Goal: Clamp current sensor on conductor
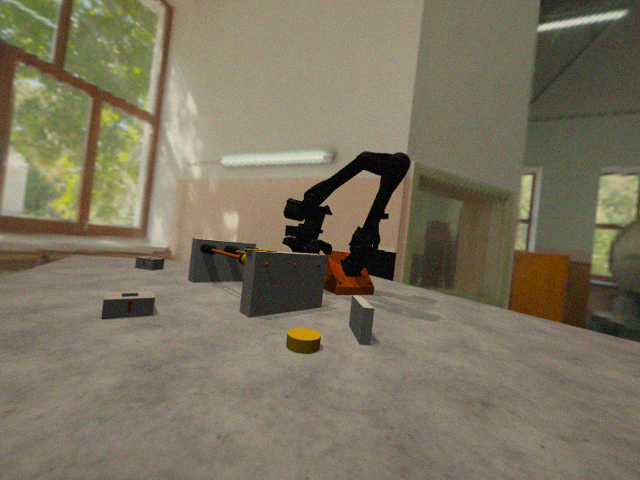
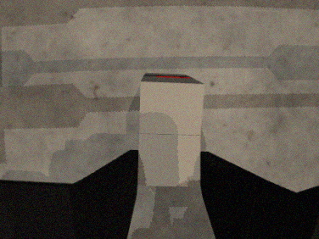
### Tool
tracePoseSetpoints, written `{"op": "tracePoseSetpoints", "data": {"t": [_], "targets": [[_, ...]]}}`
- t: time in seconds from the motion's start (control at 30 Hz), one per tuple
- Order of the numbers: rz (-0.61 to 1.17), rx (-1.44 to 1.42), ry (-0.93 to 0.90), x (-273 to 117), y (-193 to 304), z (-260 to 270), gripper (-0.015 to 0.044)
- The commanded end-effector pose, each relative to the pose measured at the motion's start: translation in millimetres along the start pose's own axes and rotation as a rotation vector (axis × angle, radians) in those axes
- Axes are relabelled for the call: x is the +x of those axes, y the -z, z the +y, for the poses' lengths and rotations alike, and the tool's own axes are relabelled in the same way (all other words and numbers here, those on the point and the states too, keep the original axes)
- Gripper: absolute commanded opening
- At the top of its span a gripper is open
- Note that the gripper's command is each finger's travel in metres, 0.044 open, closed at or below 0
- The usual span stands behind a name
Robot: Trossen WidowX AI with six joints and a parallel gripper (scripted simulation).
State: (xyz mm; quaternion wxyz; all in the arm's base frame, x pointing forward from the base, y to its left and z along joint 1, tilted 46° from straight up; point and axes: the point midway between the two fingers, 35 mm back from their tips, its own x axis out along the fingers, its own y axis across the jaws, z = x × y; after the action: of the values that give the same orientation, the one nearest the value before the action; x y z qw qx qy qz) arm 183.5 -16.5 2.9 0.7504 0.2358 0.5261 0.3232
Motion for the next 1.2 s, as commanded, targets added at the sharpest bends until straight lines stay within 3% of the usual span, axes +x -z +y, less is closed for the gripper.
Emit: {"op": "tracePoseSetpoints", "data": {"t": [0.0,0.3,0.47,0.63,0.8,0.83,1.17], "targets": [[0.000,0.000,0.000,-0.2,-0.4,0.0,0.0052],[0.000,0.000,0.000,-0.2,-0.4,0.0,0.0279],[0.000,0.000,0.001,-2.5,-0.4,-0.4,0.0279],[0.003,-0.002,0.004,-53.7,2.7,-0.8,0.0279],[0.003,-0.002,0.003,-56.1,3.0,-0.5,0.0279],[0.006,-0.021,0.003,-56.1,2.6,-0.6,0.0305],[0.161,-1.065,-0.099,-52.7,-21.9,-1.0,0.0320]]}}
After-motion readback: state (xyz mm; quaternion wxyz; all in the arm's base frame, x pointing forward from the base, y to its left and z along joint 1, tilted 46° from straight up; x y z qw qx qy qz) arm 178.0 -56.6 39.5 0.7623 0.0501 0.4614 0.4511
